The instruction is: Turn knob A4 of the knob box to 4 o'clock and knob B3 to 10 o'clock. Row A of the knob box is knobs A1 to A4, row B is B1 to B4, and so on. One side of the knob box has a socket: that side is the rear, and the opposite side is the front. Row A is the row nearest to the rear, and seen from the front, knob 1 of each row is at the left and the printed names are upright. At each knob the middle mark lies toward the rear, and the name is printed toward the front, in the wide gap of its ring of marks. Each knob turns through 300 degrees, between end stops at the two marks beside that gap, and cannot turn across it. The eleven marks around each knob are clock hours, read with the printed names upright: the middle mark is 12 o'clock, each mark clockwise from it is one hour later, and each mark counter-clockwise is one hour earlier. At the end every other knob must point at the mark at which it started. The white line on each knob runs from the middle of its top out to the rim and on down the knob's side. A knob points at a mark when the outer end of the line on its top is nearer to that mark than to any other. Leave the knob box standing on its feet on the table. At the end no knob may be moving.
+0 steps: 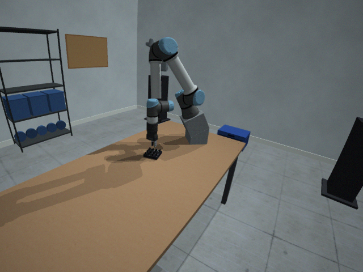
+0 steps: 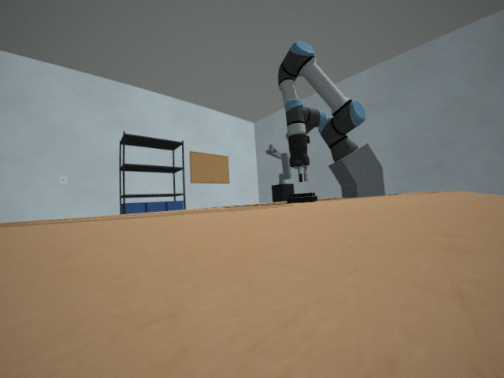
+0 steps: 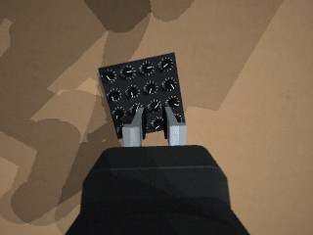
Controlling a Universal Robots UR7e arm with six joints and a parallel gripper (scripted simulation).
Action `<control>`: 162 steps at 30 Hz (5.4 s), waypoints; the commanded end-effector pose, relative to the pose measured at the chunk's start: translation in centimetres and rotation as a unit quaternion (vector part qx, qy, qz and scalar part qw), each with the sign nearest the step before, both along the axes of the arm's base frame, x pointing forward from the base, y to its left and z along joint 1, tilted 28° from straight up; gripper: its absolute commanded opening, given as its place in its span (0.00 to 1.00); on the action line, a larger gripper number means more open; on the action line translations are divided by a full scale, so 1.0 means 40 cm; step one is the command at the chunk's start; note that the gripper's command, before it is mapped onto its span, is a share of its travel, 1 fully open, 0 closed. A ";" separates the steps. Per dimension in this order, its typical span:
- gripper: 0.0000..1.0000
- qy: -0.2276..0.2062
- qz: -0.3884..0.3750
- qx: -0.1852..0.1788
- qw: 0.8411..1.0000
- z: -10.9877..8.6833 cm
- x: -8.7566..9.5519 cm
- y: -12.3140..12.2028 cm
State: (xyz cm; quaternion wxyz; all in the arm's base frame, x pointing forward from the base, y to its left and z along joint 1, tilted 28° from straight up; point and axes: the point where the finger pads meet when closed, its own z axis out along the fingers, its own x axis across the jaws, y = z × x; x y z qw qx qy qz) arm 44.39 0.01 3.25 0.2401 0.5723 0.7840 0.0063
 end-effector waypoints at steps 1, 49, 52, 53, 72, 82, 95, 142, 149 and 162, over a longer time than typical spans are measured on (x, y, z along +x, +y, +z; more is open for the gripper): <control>0.46 -0.001 -0.001 0.000 1.000 0.001 0.001 0.000; 0.46 -0.001 -0.001 0.000 1.000 -0.009 0.005 -0.002; 0.46 -0.001 -0.001 0.000 1.000 -0.012 0.006 -0.003; 0.46 -0.001 -0.001 0.000 1.000 -0.014 0.007 -0.004; 0.46 -0.001 -0.001 0.000 1.000 -0.061 0.027 -0.017; 0.46 -0.001 -0.001 0.000 1.000 -0.085 0.038 -0.023; 0.46 -0.001 -0.001 0.000 1.000 -0.095 0.042 -0.026; 0.46 -0.001 -0.001 0.000 1.000 -0.098 0.043 -0.027; 0.46 -0.001 -0.001 0.000 1.000 -0.109 0.048 -0.030; 0.46 -0.001 -0.001 0.000 1.000 -0.125 0.055 -0.035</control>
